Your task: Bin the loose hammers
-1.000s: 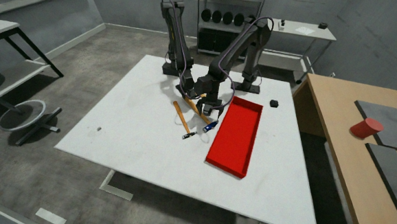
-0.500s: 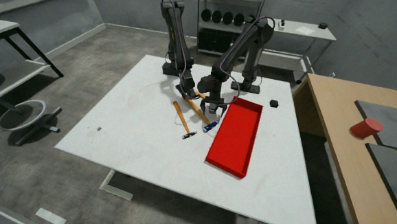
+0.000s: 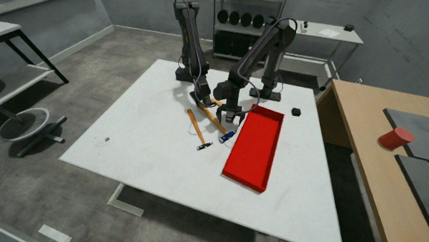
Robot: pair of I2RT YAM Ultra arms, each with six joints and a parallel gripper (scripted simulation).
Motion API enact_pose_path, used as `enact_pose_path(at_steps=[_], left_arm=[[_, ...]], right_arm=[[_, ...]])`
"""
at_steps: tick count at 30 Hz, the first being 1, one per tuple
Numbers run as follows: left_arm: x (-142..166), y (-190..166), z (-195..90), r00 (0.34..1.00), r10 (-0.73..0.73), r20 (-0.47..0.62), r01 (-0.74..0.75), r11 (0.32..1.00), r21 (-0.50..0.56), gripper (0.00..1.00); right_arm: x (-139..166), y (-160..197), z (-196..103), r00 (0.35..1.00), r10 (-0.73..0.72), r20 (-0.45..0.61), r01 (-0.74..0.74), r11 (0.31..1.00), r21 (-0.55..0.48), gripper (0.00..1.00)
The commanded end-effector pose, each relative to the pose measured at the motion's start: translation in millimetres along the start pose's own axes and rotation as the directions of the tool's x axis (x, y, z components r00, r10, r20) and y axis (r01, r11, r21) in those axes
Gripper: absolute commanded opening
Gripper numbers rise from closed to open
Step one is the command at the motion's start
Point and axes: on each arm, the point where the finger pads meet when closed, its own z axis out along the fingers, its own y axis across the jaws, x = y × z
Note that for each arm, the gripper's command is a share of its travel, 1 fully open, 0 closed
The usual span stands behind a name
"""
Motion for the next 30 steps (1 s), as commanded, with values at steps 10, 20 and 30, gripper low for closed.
enact_pose_path(at_steps=[10,20,30], left_arm=[[-12,-2,-9,0.999,-0.021,0.049,0.020,1.000,0.017,1.00],[-12,-2,-9,0.999,-0.021,0.049,0.020,1.000,0.017,1.00],[-12,-2,-9,0.999,-0.021,0.049,0.020,1.000,0.017,1.00]], right_arm=[[-14,1,-17,0.999,0.004,0.039,-0.004,1.000,0.007,0.58],[-16,2,-36,0.999,-0.004,0.047,0.004,1.000,0.000,0.58],[-14,2,-79,0.999,-0.006,0.047,0.006,1.000,0.000,1.00]])
